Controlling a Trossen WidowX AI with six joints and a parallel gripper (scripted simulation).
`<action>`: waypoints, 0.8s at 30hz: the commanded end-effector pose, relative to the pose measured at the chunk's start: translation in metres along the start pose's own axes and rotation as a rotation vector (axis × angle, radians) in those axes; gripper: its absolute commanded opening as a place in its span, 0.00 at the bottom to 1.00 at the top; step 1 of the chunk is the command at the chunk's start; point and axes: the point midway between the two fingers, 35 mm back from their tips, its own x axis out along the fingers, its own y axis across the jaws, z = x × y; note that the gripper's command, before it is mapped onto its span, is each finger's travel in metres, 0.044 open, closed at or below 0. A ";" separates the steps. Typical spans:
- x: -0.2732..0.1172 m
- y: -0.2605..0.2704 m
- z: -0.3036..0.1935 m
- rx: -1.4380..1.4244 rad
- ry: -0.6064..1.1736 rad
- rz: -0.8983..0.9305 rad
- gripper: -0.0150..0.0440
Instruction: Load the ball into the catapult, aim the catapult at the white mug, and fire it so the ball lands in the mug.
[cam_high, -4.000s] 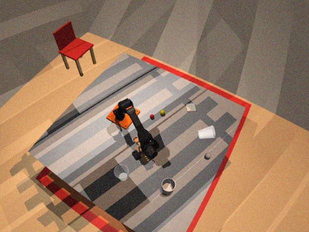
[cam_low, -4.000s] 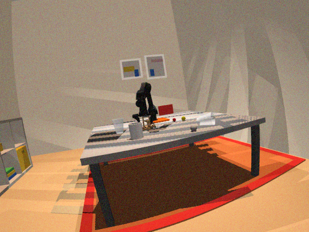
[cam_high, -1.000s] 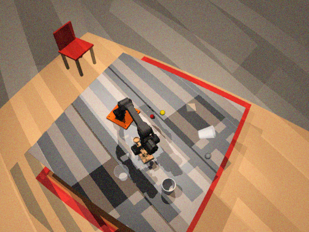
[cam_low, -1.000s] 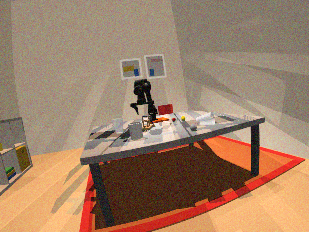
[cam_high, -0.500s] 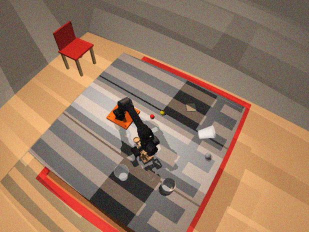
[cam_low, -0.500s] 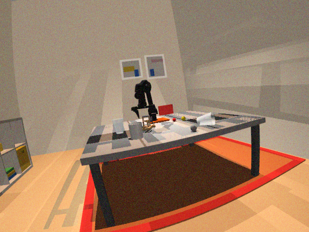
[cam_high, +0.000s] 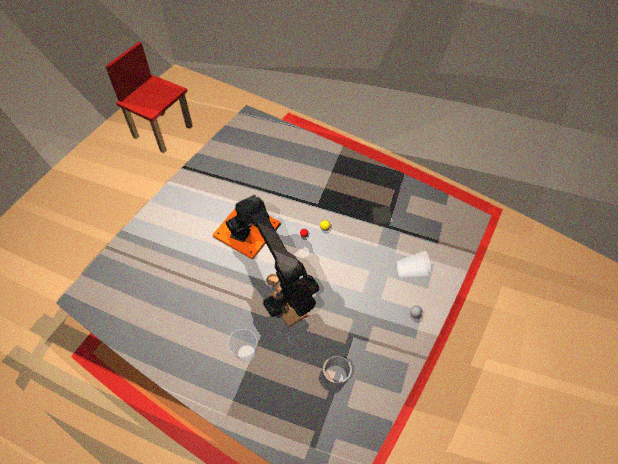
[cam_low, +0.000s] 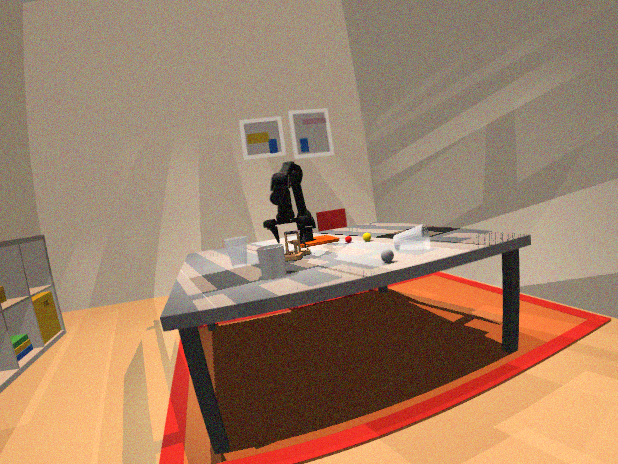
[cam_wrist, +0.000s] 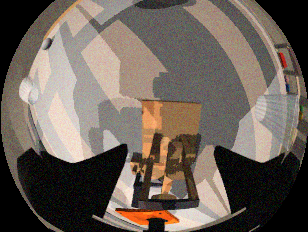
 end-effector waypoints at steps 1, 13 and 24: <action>0.007 0.000 -0.001 0.005 0.006 -0.001 1.00; 0.027 0.000 -0.002 0.005 0.006 -0.001 1.00; 0.036 0.000 -0.002 0.000 0.002 0.000 0.96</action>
